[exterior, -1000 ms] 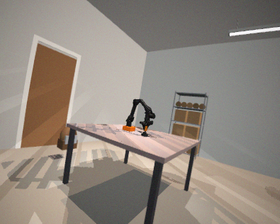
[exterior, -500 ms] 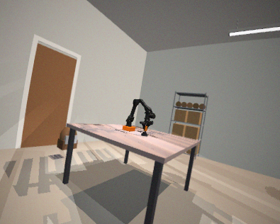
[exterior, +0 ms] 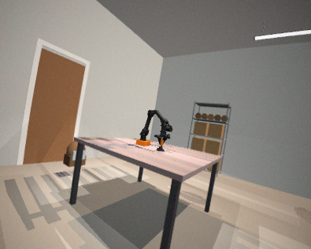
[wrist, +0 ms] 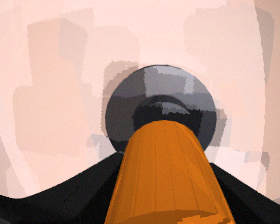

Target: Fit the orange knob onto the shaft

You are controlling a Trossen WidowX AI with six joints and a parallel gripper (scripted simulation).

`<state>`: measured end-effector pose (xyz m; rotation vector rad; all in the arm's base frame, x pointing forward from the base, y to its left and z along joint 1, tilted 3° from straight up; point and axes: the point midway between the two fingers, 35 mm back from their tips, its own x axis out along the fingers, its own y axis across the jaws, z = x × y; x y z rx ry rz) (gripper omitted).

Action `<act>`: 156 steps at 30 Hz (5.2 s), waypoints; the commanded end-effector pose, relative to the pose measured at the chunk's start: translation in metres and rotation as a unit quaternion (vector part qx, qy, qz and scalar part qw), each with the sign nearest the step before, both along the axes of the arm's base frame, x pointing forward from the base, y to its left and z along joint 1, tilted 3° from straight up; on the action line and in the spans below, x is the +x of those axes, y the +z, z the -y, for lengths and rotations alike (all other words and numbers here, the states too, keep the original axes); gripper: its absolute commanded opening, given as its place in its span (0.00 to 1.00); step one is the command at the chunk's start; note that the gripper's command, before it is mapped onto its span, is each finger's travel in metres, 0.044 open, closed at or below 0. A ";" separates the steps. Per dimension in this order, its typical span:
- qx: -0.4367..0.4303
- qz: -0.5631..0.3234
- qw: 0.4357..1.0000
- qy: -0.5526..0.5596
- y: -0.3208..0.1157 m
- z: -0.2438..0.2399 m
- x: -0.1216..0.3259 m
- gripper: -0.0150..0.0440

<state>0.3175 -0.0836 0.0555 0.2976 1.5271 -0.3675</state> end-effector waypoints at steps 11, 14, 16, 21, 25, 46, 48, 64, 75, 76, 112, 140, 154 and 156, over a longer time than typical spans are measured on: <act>-0.002 0.002 1.000 -0.020 0.001 0.002 0.003 0.25; -0.002 0.002 1.000 -0.020 -0.002 0.002 0.003 0.25; -0.002 0.002 1.000 -0.020 -0.003 0.002 0.003 0.25; -0.002 0.002 1.000 -0.020 -0.003 0.002 0.002 0.25; -0.002 0.002 1.000 -0.020 -0.003 0.002 0.002 0.25; -0.001 0.008 0.992 -0.124 -0.002 0.001 0.002 0.25; -0.001 0.008 0.992 -0.124 -0.002 0.001 0.001 0.25; -0.001 0.007 0.992 -0.124 -0.001 0.002 0.000 0.25; 0.000 0.012 0.975 -0.222 0.002 0.002 0.003 0.25; 0.000 0.013 0.974 -0.227 0.002 0.002 0.003 0.25; 0.000 0.013 0.971 -0.239 0.002 0.000 -0.002 0.25; 0.001 0.018 0.945 -0.328 -0.002 0.002 0.005 0.25; 0.001 0.018 0.940 -0.340 0.002 0.001 0.002 0.25; 0.001 0.019 0.930 -0.368 0.002 0.001 0.001 0.25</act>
